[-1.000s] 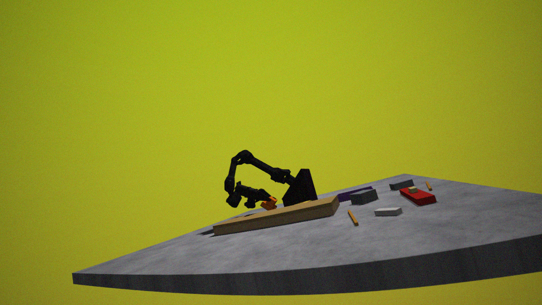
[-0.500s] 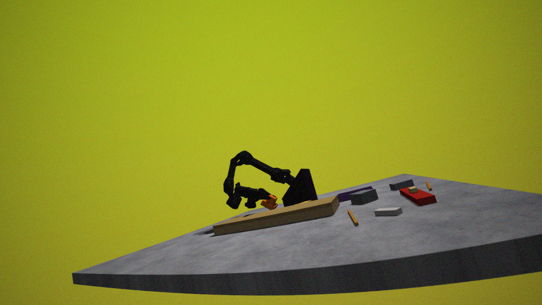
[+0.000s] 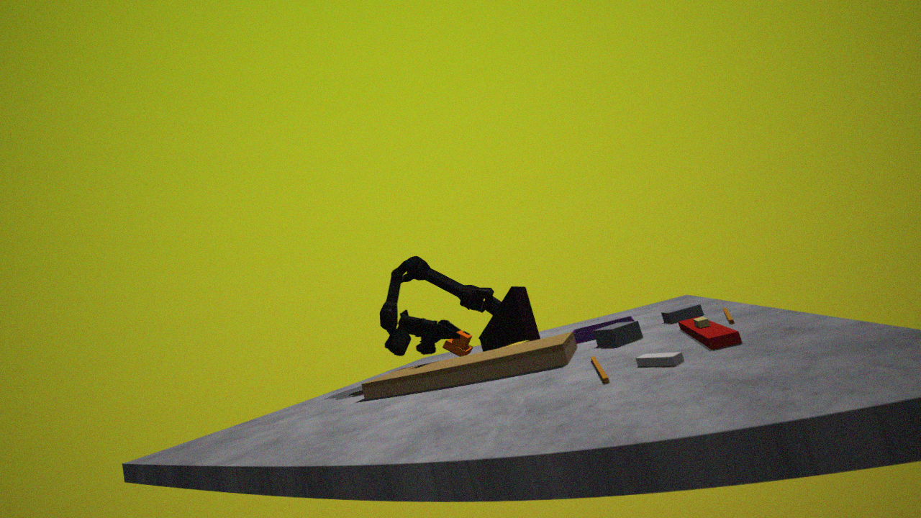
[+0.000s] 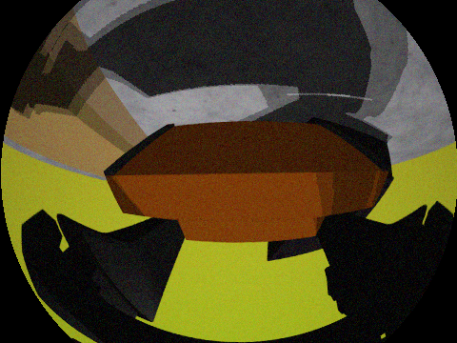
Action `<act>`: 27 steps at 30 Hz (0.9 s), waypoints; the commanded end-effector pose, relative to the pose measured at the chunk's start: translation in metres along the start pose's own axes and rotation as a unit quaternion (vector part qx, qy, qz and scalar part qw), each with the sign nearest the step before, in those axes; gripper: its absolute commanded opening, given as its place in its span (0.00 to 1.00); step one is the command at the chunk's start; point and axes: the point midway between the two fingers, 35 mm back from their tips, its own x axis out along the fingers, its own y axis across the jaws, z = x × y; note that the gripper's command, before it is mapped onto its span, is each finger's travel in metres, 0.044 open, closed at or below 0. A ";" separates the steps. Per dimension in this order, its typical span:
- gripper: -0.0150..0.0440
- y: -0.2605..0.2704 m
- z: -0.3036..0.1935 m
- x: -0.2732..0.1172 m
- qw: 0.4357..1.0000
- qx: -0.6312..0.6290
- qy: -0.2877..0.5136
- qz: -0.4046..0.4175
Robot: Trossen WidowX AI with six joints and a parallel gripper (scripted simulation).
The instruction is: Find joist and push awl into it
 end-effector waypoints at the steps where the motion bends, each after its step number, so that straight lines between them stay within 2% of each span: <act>1: 0.25 0.000 0.005 0.002 1.000 -0.001 0.002 -0.001; 14: 0.25 -0.001 0.024 0.010 1.000 -0.001 -0.002 -0.004; 27: 0.83 -0.001 0.024 0.010 1.000 -0.001 -0.002 -0.004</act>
